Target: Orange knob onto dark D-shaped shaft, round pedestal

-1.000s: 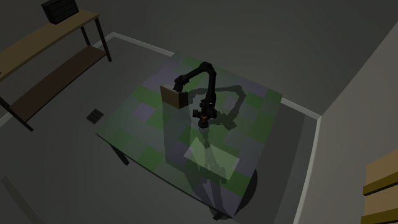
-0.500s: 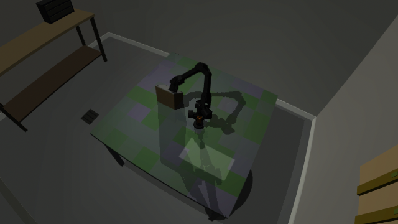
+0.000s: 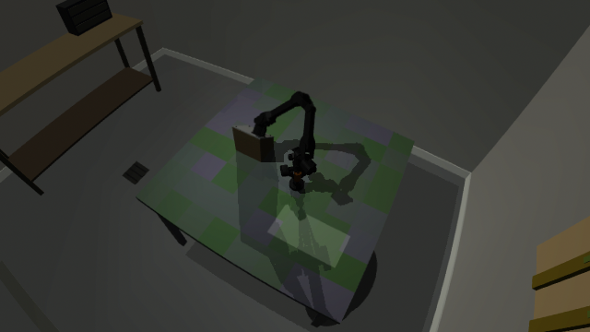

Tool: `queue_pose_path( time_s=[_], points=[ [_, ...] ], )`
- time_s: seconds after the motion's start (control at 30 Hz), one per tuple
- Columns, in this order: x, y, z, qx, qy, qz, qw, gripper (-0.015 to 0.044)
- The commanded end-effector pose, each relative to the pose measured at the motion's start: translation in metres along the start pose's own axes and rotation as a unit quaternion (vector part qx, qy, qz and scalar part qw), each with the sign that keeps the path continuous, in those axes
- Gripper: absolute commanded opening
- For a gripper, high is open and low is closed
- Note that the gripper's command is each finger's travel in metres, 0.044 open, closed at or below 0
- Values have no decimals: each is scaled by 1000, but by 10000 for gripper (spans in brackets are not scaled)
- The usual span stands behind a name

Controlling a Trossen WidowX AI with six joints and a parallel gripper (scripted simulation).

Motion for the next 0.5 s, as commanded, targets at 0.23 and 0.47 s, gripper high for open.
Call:
queue_pose_path(
  time_s=[0.23,0.47],
  points=[
    [1,-2,2,-1,6,-1,1000,0],
    [1,-2,0,-1,6,-1,1000,0]
  ],
)
Point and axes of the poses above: the point midway between the two fingers, 35 mm back from their tips, its own y axis back along the fingers, its own x axis across the jaws, z = x × y, the point moved 10 cm from there along y, back along the fingers, and after that the axes turned 13 degrees about y, right-handed, at the moved point
